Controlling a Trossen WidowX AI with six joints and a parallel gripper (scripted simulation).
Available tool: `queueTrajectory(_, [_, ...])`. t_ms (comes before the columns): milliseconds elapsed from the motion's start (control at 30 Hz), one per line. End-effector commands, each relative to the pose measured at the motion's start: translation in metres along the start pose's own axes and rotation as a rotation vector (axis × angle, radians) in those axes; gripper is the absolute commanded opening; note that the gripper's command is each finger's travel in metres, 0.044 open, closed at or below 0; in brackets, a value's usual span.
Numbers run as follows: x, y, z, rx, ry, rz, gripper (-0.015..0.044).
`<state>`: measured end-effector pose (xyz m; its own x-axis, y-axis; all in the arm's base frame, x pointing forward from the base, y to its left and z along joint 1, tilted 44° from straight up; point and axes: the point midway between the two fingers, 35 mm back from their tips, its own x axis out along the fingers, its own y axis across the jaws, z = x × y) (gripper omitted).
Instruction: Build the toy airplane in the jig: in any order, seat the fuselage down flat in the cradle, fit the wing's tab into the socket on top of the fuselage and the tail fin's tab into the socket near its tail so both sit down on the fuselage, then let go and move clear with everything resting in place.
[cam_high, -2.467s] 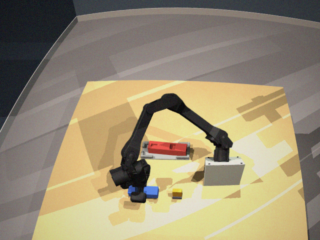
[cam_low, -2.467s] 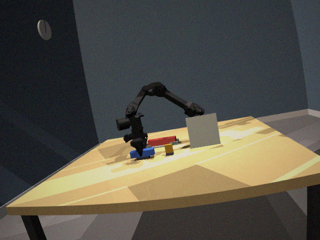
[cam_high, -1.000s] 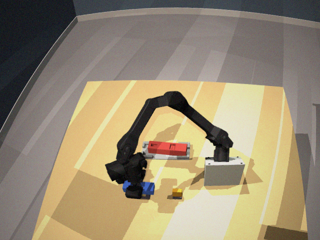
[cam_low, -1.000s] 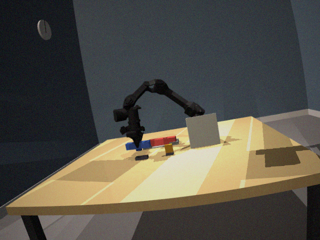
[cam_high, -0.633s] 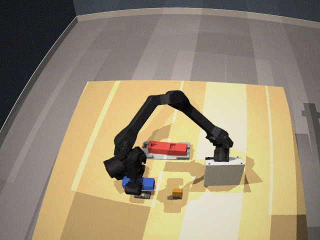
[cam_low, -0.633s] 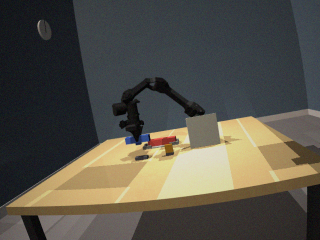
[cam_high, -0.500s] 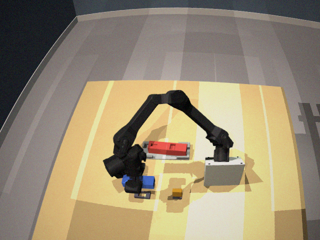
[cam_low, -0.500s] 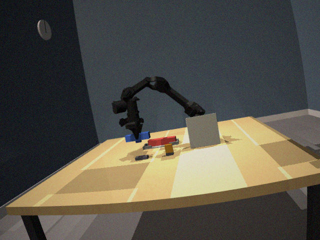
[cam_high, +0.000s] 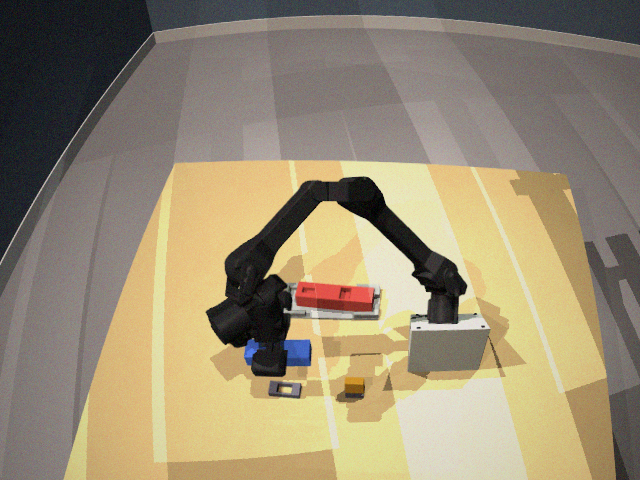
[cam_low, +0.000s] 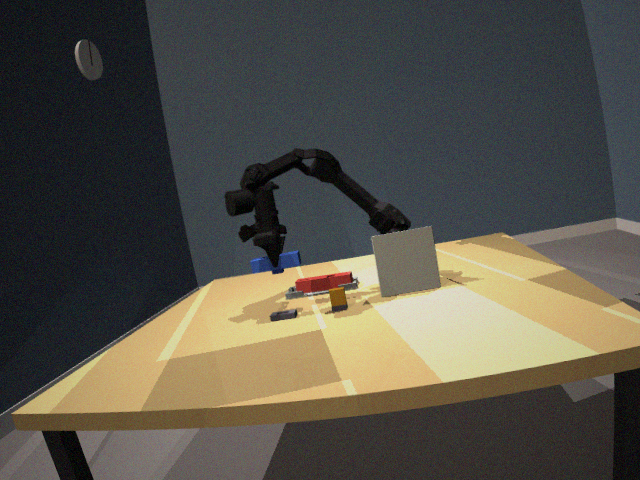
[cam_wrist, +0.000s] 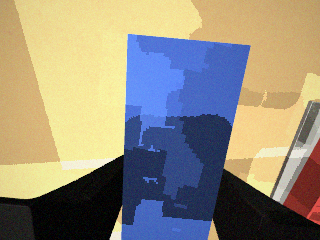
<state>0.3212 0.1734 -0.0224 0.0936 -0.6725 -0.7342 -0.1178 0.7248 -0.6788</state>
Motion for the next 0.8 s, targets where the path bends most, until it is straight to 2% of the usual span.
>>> queueTrajectory(0, [-0.003, -0.013, 0.001, -0.047, -0.003, 0.007, 0.0])
queueTrajectory(767, [0.002, -0.089, -0.01, -0.42, -0.008, 0.018, 0.0])
